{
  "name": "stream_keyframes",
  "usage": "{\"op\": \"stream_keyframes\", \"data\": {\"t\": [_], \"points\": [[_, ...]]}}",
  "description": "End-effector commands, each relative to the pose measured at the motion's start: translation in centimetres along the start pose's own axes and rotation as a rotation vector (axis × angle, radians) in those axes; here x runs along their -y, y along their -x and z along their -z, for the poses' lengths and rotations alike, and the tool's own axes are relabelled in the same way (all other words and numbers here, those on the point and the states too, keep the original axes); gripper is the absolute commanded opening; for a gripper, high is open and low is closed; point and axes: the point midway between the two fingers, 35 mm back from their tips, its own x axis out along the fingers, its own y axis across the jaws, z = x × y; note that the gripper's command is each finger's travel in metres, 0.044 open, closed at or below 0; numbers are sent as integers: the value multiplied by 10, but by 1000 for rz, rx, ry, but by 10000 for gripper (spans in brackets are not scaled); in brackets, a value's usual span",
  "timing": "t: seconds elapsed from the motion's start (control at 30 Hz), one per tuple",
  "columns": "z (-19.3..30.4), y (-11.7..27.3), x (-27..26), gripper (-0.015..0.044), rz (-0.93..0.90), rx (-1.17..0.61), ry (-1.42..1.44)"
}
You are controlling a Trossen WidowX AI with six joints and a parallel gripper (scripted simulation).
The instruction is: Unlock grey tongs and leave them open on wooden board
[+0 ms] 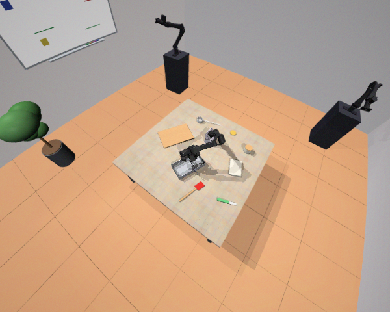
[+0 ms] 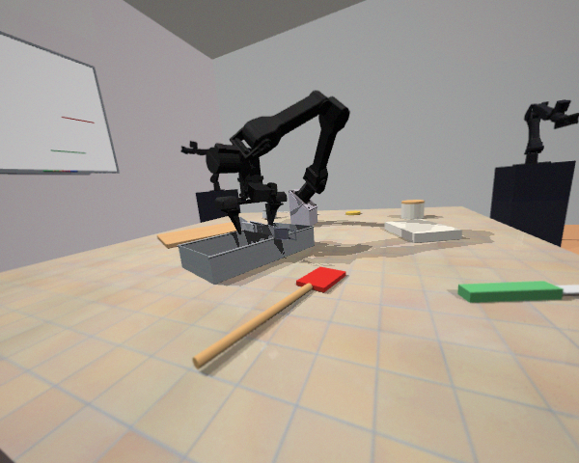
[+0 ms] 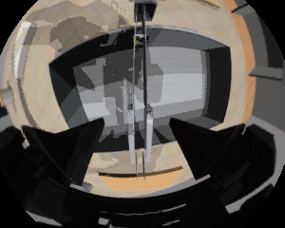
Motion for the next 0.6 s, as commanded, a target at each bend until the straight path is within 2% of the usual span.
{"op": "stream_keyframes", "data": {"t": [0.0,0.5,0.57], "points": [[-1,-8,-1,440,-3,6,-3],[-1,-29,-3,440,-5,8,-2],[0,-25,-2,387,-2,2,0]]}}
